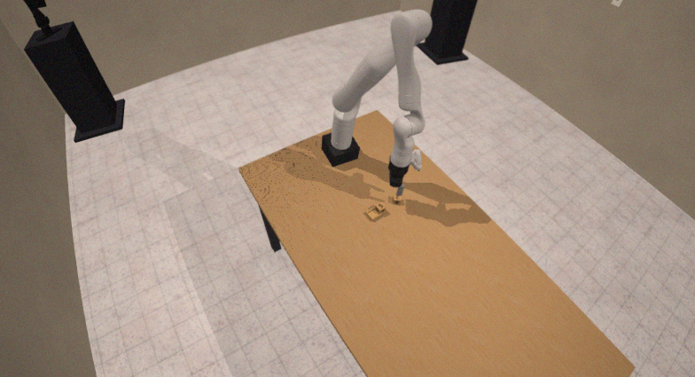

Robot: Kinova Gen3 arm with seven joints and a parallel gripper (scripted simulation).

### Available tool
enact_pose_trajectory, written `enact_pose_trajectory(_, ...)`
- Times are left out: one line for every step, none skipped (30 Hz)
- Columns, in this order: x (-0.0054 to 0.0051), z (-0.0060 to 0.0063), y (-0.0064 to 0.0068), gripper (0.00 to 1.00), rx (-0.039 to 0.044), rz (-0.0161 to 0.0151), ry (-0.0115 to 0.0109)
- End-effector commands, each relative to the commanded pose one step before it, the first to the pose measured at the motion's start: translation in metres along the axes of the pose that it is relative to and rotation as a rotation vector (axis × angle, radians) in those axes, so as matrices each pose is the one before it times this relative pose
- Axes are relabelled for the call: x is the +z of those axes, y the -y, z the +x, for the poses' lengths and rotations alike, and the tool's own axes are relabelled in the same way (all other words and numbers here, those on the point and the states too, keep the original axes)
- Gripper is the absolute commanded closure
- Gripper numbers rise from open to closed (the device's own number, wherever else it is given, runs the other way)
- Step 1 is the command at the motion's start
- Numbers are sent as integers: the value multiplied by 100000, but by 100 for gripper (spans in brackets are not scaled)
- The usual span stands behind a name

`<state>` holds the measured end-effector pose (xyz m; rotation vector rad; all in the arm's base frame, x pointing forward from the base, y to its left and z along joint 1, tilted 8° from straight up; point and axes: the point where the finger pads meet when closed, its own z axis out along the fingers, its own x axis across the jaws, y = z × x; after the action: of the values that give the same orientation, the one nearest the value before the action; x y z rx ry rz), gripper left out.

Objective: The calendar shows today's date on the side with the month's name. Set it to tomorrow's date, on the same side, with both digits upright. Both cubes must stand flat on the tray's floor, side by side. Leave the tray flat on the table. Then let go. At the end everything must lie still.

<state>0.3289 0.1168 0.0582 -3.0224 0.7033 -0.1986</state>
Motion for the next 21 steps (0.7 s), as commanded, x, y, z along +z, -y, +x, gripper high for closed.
enact_pose_trajectory(-1041, -287, 584, 10, -1138, 930, -48)
enact_pose_trajectory(-108, -30, -59, 10, -12, -210, 71)
enact_pose_trajectory(-140, -9, -8, 10, 1, -14, 13)
enact_pose_trajectory(-116, -9, -8, 10, 2, -13, 13)
enact_pose_trajectory(-90, -11, -11, 10, 4, -17, 17)
enact_pose_trajectory(-67, -12, -14, 10, 6, -21, 20)
enact_pose_trajectory(-46, -12, -13, 10, 6, -20, 20)
enact_pose_trajectory(-29, -10, -11, 10, 5, -17, 17)
enact_pose_trajectory(0, 0, 0, 10, 0, 0, 0)
enact_pose_trajectory(0, 0, 0, 10, 0, 0, 0)
enact_pose_trajectory(-11, -19, -22, 10, 9, -33, 32)
enact_pose_trajectory(-7, 1, 1, 10, 0, 2, -2)
enact_pose_trajectory(-1, 0, 0, 10, 0, 1, -1)
enact_pose_trajectory(0, 0, 0, 0, 0, 0, 0)
enact_pose_trajectory(0, 0, 0, 0, 0, 0, 0)
enact_pose_trajectory(0, 0, 0, 0, 0, 0, 0)
enact_pose_trajectory(0, 0, 0, 0, 0, 0, 0)
enact_pose_trajectory(0, 0, 0, 0, 0, 0, 0)
enact_pose_trajectory(0, 0, 0, 0, 0, 0, 0)
enact_pose_trajectory(0, 0, 0, 0, 0, 0, 0)
enact_pose_trajectory(0, 0, 0, 0, 0, 0, 0)
